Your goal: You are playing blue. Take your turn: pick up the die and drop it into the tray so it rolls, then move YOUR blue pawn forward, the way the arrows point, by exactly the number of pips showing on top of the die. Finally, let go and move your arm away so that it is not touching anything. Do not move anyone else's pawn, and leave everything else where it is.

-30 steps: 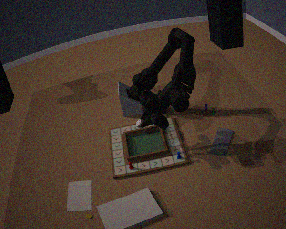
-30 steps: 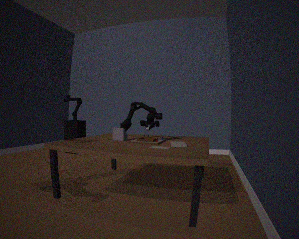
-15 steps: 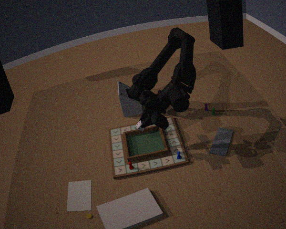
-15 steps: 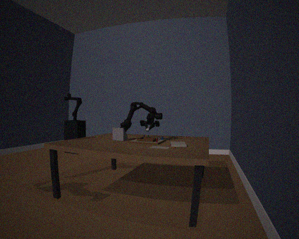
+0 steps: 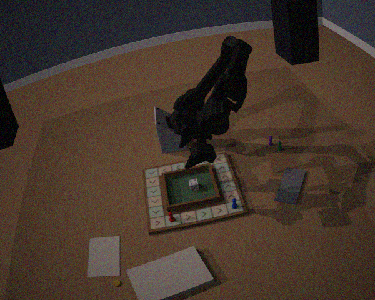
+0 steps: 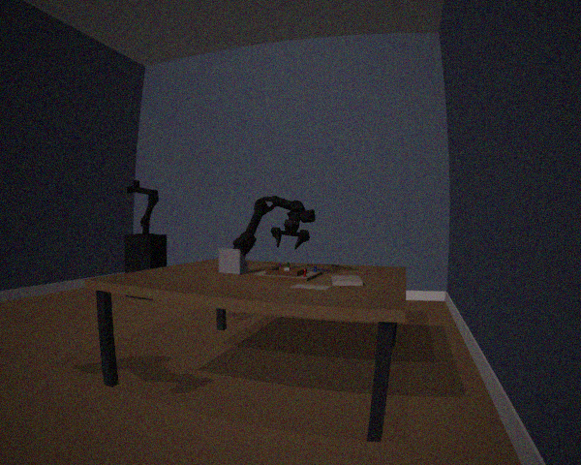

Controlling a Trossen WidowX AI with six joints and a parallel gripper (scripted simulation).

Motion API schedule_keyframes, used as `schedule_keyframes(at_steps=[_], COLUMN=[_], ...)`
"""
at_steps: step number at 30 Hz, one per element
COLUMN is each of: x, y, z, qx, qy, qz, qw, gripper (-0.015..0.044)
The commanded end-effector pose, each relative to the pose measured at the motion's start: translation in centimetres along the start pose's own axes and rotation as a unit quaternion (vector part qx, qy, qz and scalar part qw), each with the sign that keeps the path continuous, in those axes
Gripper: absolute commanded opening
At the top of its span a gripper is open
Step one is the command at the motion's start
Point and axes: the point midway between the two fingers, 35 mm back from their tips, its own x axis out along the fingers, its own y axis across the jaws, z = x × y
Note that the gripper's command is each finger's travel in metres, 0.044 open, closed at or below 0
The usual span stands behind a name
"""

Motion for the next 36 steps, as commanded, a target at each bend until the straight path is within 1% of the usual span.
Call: schedule_keyframes(at_steps=[1,3,4,9,10,11,13,16,20,22,24,31,36], x=[2.3,2.8,2.8,2.8,3.1,3.1,2.8,1.3,-0.9,-1.9,-2.2,-2.3,-1.1], y=[-0.1,0.3,0.5,0.5,-0.1,-0.1,0.9,5.0,10.1,11.7,12.1,12.2,12.3], z=[0.0,0.1,0.2,0.3,0.2,0.2,-0.1,-2.1,-6.5,-8.9,-9.8,-9.9,-10.8], qx=[-0.002,0.005,0.009,0.01,0.012,0.012,-0.02,-0.158,-0.349,-0.43,-0.459,-0.459,-0.459], qy=[0.184,0.278,0.302,0.309,0.275,0.275,0.274,0.271,0.261,0.256,0.253,0.253,0.253], qz=[-0.01,0.019,0.03,0.034,0.011,0.011,0.023,0.074,0.145,0.176,0.187,0.187,0.188], qw=[0.983,0.96,0.953,0.95,0.961,0.961,0.961,0.947,0.888,0.848,0.831,0.831,0.831], gripper=[0.044,0.044,0.044,0.044,0.044,0.044,0.0387,0.0309,0.0204,0.02,0.02,0.02,0.02])
